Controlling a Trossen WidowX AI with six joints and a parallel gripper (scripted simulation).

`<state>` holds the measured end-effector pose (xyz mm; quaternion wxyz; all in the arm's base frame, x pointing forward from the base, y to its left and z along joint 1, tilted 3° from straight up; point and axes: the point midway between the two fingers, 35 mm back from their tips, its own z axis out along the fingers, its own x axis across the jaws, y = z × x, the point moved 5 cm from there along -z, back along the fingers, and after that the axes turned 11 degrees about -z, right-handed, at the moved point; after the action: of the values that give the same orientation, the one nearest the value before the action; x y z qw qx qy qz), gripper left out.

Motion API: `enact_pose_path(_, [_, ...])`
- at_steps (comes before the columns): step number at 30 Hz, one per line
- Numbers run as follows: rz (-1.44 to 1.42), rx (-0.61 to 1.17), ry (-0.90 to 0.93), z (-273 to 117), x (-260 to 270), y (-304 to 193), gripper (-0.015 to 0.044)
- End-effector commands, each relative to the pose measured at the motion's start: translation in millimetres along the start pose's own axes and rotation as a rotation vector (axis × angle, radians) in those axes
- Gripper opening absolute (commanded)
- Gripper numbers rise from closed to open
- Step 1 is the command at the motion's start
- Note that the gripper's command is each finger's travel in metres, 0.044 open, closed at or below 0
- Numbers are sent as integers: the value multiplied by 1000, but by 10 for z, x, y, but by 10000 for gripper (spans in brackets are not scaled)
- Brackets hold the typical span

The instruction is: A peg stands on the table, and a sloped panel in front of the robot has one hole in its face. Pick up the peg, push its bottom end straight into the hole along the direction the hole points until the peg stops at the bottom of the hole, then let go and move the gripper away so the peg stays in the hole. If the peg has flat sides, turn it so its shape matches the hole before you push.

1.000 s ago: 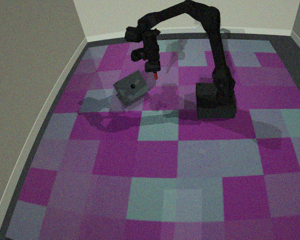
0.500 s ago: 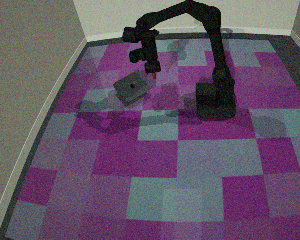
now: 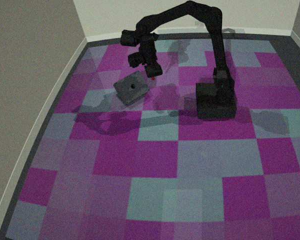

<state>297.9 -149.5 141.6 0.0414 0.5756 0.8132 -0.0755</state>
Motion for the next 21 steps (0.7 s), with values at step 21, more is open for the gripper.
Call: enact_pose_path(21, [-206, 22, -140, -47, 220, 163, 0])
